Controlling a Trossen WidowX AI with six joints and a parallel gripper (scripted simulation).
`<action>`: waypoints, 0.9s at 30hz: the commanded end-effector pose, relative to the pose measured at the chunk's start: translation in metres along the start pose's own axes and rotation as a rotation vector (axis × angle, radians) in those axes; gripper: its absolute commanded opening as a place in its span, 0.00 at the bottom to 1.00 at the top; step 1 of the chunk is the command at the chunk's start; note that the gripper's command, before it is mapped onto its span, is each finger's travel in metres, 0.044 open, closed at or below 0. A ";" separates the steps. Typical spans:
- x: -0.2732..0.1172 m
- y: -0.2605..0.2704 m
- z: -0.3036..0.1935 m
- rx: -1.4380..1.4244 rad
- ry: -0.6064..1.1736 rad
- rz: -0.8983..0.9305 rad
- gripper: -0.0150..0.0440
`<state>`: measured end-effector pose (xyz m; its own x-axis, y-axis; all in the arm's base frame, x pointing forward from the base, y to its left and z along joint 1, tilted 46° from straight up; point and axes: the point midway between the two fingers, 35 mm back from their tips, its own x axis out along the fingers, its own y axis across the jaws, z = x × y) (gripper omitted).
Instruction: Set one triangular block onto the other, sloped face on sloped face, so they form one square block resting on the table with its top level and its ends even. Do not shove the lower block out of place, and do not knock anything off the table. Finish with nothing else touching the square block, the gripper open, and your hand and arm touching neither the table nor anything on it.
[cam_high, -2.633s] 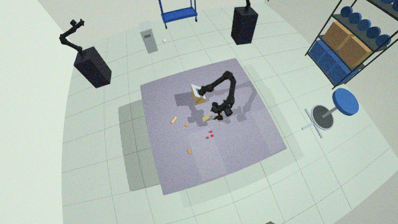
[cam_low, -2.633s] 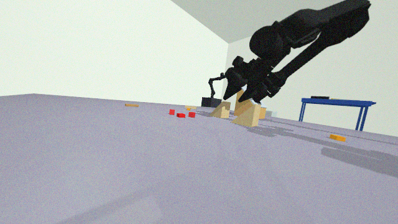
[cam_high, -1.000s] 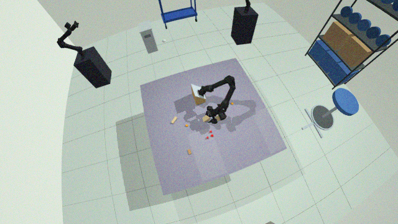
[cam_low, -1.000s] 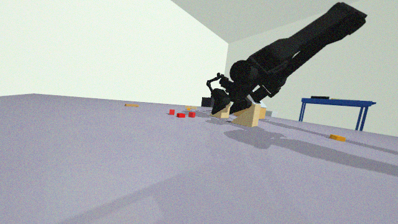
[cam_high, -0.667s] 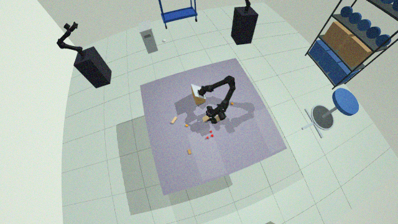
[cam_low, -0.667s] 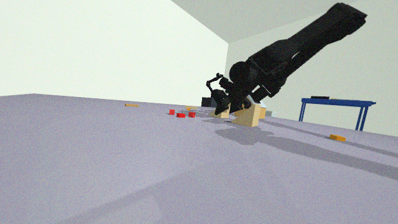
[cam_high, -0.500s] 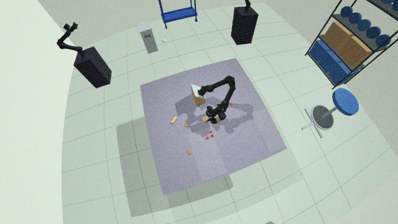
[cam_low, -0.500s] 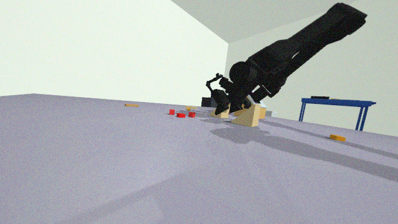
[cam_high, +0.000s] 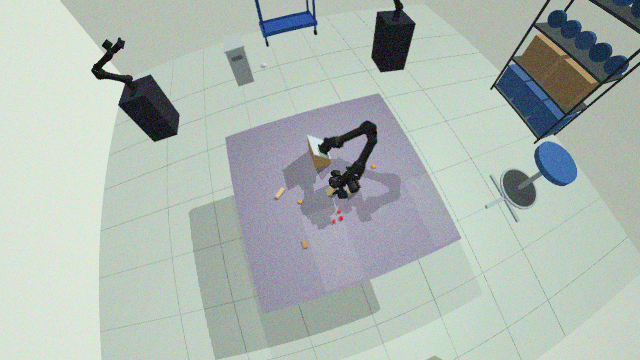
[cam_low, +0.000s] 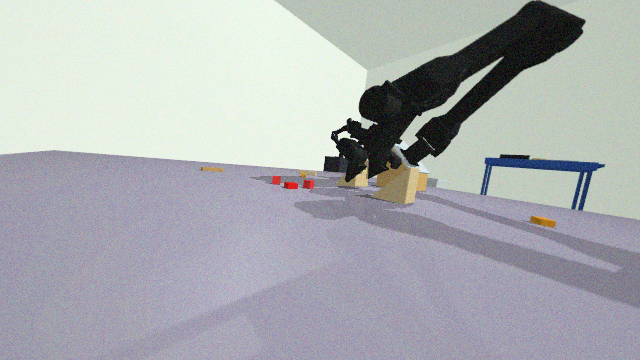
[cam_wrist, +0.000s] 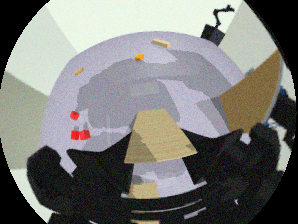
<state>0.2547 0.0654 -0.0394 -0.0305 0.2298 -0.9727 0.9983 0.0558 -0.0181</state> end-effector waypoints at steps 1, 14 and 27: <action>-0.001 -0.002 0.007 0.002 0.086 -0.002 0.25; -0.003 -0.002 0.033 0.002 0.420 0.000 0.25; 0.004 -0.002 0.058 0.002 0.758 0.004 0.25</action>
<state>0.2526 0.0147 -0.0543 -0.0626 0.7971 -0.6006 0.9980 0.0573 -0.0279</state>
